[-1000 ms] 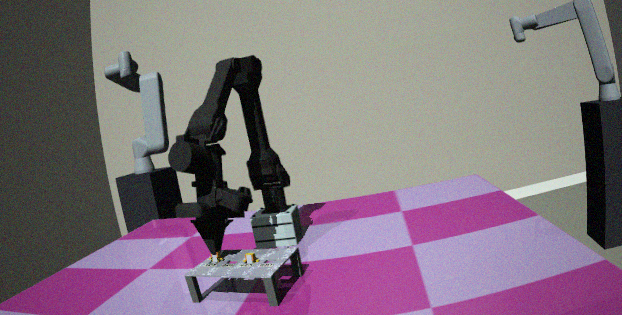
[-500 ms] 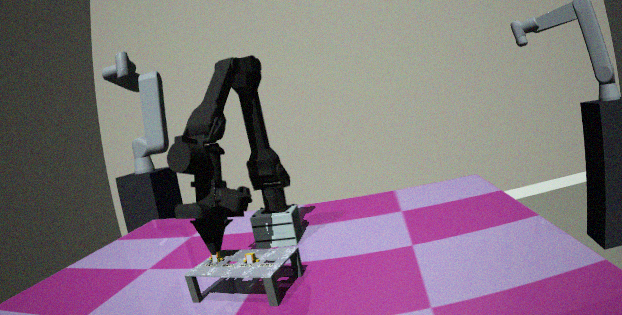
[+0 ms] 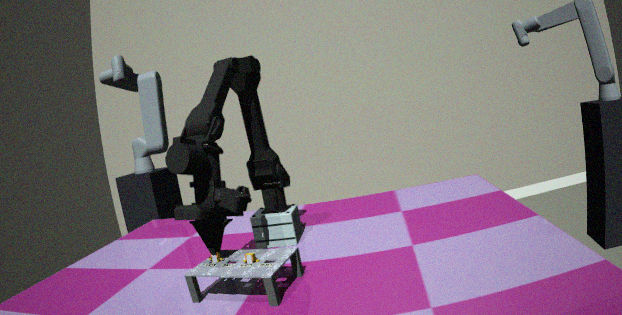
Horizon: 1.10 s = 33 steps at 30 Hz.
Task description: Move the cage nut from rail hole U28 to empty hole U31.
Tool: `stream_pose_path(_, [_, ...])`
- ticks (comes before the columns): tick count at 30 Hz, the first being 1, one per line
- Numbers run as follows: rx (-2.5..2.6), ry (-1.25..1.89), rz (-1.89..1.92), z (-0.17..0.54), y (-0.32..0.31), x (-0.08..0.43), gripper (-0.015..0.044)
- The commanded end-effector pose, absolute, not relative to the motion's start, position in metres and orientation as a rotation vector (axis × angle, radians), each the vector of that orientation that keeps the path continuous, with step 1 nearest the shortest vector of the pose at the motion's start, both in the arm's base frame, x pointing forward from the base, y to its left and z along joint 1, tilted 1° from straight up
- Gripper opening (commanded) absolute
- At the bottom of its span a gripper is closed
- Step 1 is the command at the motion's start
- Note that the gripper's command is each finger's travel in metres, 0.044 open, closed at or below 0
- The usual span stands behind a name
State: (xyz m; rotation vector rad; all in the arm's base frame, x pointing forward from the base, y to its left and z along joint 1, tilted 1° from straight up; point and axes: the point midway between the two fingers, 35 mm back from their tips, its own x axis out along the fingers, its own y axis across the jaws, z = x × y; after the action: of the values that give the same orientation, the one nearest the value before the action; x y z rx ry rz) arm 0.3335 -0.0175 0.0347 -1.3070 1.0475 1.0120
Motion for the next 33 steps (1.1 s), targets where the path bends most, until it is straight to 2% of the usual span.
stream_pose_path(1, [-1.313,1.051,1.012,0.0366,-0.0185,0.3356,0.0035])
stream_pose_path(33, [-1.293,1.088,1.050,0.0367,-0.0185,0.3381,0.0035])
